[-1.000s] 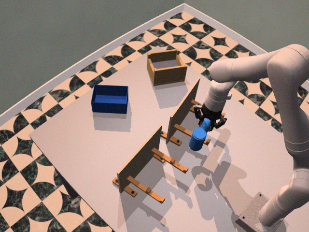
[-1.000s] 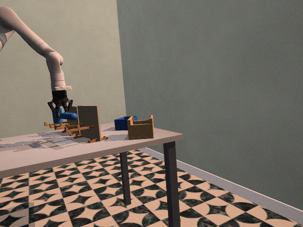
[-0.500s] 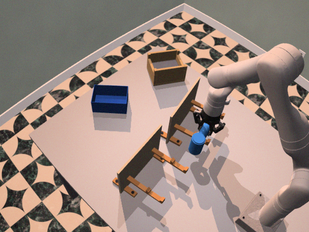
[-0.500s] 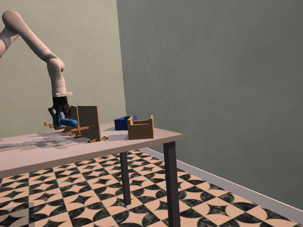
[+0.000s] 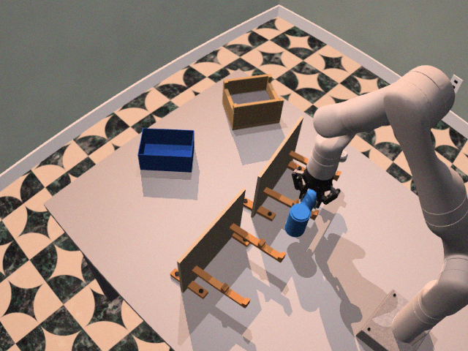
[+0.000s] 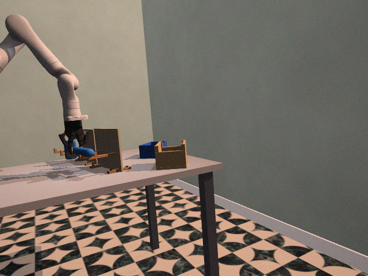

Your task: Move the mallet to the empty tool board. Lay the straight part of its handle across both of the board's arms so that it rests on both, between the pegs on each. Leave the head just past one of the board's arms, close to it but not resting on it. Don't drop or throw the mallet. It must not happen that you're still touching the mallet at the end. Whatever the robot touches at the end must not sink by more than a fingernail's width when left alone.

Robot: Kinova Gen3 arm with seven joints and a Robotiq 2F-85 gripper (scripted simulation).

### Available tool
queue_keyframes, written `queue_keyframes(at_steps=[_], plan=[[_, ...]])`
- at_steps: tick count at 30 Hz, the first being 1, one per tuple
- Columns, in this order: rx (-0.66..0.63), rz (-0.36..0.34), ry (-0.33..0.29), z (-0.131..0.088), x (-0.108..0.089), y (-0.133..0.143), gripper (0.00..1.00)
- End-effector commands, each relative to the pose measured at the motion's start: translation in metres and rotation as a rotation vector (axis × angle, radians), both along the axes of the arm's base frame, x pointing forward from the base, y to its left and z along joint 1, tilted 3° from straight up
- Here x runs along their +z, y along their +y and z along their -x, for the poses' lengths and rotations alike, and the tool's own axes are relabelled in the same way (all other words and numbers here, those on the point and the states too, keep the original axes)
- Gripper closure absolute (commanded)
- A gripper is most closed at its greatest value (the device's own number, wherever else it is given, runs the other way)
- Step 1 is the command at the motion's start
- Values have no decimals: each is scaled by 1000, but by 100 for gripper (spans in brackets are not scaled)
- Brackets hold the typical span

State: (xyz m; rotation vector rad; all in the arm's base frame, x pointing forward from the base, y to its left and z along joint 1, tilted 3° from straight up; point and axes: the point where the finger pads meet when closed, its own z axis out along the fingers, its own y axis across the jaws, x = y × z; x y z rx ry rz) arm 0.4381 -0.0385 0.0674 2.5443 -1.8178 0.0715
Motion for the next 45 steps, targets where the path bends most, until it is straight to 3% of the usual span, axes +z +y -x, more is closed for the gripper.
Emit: queue_keyframes(at_steps=[1, 8, 9, 45], plan=[[-1, 0, 0, 0, 0, -1, 90], [-1, 0, 0, 0, 0, -1, 90], [-1, 0, 0, 0, 0, -1, 0], [-1, 0, 0, 0, 1, 0, 0]])
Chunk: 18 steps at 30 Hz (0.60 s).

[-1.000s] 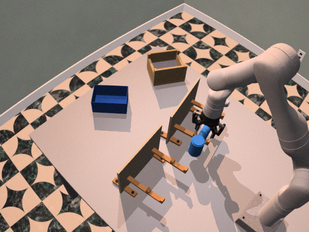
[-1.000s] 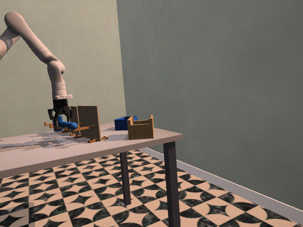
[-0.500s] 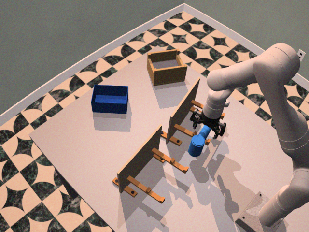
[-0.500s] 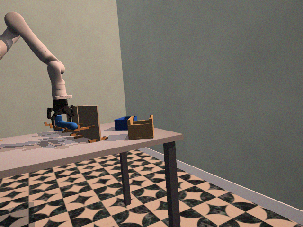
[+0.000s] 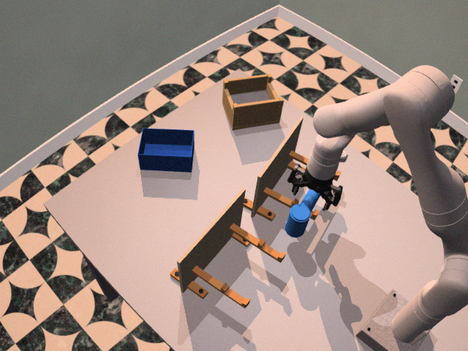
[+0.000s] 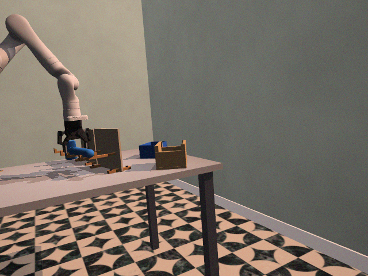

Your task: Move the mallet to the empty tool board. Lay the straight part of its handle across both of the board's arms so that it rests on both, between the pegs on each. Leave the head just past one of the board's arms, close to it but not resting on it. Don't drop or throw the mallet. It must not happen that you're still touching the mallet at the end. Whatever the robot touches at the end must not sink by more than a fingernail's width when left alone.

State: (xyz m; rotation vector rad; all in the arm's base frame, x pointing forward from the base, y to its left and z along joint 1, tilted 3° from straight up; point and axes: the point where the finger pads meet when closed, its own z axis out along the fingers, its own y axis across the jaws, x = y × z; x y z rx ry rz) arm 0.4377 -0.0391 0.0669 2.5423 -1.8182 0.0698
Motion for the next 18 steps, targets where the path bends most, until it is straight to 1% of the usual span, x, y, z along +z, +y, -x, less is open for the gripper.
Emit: queue_keyframes(at_steps=[1, 4, 7, 9, 18], plan=[[0, 0, -2, -1, 3, 0, 0], [1, 0, -2, -1, 10, 1, 0], [1, 0, -2, -1, 24, 1, 0], [1, 0, -2, -1, 24, 1, 0], [1, -1, -3, 1, 78, 3, 0]])
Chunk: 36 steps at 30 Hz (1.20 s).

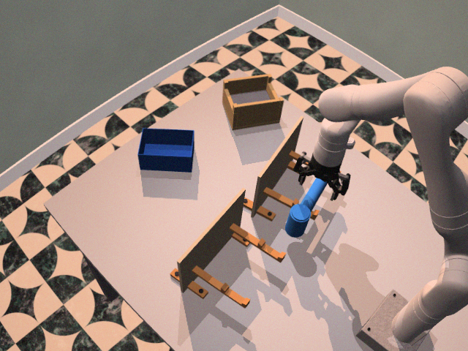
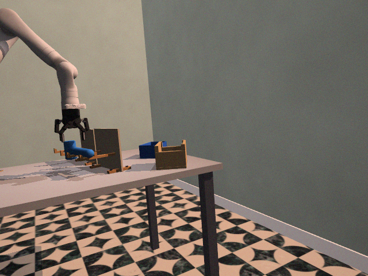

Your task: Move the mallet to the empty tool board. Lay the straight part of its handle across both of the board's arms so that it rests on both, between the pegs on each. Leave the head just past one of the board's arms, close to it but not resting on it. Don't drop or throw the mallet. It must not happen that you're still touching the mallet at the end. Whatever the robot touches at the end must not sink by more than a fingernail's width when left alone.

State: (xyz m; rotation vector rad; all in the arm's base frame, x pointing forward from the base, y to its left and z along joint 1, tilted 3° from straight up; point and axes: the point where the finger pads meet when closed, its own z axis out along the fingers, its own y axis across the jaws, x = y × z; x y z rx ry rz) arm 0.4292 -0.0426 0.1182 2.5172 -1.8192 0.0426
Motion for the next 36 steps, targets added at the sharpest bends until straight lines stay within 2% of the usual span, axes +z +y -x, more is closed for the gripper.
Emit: queue_keyframes(at_steps=[1, 6, 36], plan=[[12, -7, -28, -7, 31, 7, 0], [11, -7, -28, -6, 46, 7, 0], [11, -7, -28, -6, 49, 7, 0]])
